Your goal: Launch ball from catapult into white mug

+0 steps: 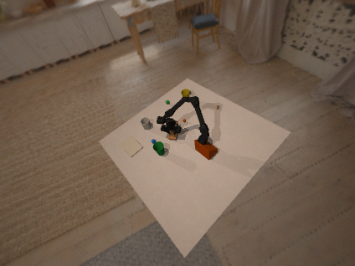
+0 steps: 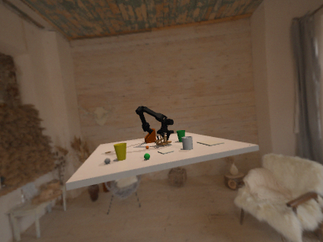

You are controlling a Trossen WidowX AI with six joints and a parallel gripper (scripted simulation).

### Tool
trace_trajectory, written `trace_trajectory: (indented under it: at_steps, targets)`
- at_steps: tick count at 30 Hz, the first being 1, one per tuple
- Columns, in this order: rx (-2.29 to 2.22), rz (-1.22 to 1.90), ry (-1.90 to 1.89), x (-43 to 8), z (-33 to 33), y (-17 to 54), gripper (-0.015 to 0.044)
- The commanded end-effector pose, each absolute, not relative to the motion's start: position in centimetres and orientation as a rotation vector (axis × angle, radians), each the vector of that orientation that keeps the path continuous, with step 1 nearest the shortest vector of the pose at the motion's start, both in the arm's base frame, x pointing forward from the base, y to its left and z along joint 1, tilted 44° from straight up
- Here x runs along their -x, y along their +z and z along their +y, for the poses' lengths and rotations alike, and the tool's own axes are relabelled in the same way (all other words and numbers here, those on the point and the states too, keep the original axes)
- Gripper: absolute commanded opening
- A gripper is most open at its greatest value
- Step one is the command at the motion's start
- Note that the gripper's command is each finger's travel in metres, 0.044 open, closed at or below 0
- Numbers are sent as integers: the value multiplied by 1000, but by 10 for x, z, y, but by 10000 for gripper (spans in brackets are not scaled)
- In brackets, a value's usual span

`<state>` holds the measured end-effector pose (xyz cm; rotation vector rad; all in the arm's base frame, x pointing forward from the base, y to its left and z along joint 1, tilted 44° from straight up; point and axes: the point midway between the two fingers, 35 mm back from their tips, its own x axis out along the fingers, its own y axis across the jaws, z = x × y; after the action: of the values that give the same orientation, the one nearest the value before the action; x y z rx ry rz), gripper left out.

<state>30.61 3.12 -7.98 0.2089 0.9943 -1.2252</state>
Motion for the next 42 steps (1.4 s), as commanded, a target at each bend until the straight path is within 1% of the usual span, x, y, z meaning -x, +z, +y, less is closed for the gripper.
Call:
trace_trajectory:
  at_steps: [1, 14, 28, 31, 36, 40, 42]
  targets:
    - [-202, 986, -1212, -307, 29, -83, 0]
    - [-208, 994, -1225, -306, 22, -89, 0]
    - [-208, 994, -1225, -306, 22, -89, 368]
    - [-210, 996, -1223, -309, 39, -73, 440]
    - [-209, 998, -1223, -305, 90, -19, 440]
    - [-209, 997, -1223, -305, 91, -17, 440]
    - [-206, 994, -1210, -307, 85, -28, 440]
